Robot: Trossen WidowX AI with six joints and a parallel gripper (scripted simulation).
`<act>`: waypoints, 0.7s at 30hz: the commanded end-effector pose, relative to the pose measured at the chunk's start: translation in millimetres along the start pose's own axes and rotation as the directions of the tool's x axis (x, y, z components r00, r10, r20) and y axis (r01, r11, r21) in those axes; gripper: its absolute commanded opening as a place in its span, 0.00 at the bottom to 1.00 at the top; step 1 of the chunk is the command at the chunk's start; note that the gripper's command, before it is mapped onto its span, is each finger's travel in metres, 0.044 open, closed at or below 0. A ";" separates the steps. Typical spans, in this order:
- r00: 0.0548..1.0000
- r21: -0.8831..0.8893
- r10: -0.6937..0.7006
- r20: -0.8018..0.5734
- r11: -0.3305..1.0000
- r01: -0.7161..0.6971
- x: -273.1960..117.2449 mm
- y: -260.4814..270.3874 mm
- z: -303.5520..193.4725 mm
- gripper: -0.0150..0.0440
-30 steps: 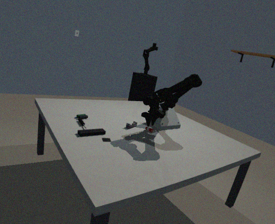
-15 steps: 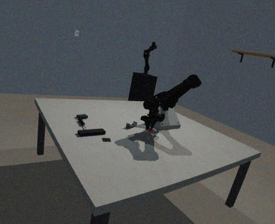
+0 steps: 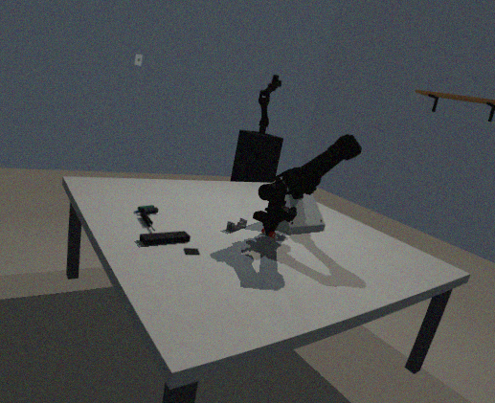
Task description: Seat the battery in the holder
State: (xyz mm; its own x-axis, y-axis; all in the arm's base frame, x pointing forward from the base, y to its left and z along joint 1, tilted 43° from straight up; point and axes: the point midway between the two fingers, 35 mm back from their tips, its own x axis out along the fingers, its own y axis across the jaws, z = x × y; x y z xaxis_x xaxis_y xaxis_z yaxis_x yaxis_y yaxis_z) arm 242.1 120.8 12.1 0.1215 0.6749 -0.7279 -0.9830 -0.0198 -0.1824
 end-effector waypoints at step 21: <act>1.000 0.096 0.000 -0.009 0.995 0.001 -51.5 -5.8 -7.2 0.37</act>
State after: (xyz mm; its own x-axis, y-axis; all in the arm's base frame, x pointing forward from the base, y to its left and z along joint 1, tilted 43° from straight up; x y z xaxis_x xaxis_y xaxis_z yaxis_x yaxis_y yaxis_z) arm 234.5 87.4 42.7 0.1133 0.6682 -0.7353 -0.9876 -0.0053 -0.1570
